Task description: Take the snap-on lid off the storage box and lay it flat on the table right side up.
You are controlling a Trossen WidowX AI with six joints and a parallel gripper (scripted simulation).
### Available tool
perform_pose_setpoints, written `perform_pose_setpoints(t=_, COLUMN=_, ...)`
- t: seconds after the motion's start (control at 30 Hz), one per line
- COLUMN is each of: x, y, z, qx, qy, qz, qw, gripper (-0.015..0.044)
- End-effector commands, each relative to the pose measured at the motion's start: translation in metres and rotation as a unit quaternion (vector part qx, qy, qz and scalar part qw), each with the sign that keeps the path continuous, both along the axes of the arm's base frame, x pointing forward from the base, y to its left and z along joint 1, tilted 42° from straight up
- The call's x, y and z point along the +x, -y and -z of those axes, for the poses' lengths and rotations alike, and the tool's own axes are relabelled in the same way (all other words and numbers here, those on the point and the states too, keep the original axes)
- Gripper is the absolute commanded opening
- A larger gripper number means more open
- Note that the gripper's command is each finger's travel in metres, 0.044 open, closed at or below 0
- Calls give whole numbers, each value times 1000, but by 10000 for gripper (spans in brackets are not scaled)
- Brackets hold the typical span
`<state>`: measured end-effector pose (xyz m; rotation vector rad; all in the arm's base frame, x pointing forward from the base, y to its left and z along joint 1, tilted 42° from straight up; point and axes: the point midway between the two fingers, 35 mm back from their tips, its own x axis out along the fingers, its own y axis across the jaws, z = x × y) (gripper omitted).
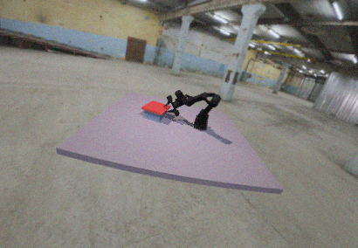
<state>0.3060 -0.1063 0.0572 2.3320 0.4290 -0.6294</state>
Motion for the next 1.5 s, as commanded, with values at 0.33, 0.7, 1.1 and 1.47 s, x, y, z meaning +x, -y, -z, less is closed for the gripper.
perform_pose_setpoints(t=0.33, x=3, y=-2, z=7, qx=5, qy=-5, qz=4, qw=1000, gripper=175)
perform_pose_setpoints(t=0.7, x=3, y=-2, z=7, qx=5, qy=-5, qz=4, qw=1000, gripper=43)
perform_pose_setpoints(t=1.1, x=2, y=-3, z=6, qx=5, qy=-4, qz=-1, qw=1000, gripper=0)
perform_pose_setpoints(t=1.47, x=1, y=-1, z=4, qx=5, qy=-4, qz=-1, qw=1000, gripper=0)
